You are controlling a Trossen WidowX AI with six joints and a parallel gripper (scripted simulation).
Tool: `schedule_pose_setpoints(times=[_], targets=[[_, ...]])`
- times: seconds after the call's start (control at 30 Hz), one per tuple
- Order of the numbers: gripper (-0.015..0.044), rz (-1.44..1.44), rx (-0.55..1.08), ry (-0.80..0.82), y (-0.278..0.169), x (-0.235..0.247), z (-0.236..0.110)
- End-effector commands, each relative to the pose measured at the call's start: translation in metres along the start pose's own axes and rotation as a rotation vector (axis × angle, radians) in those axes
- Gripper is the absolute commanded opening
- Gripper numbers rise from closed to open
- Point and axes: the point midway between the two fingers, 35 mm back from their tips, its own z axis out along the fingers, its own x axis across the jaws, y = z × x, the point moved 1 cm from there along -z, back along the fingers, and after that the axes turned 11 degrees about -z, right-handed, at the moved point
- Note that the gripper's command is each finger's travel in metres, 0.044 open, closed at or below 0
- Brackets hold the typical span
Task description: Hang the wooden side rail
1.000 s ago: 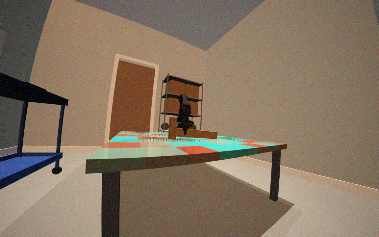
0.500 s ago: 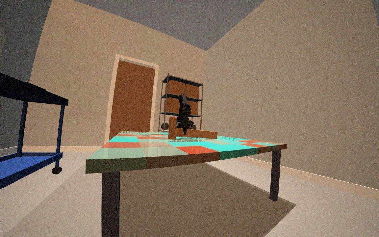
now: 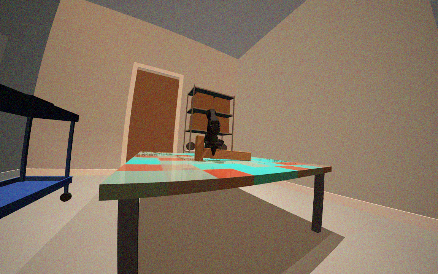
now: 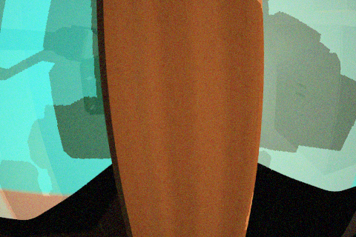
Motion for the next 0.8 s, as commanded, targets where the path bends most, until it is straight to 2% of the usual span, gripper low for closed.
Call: schedule_pose_setpoints(times=[0.0, 0.77], targets=[[0.0000, 0.000, 0.010, -0.007, -0.0027, -0.0001, -0.0027], [0.0000, 0.000, 0.010, -0.007, -0.0046, -0.0013, -0.0042]])
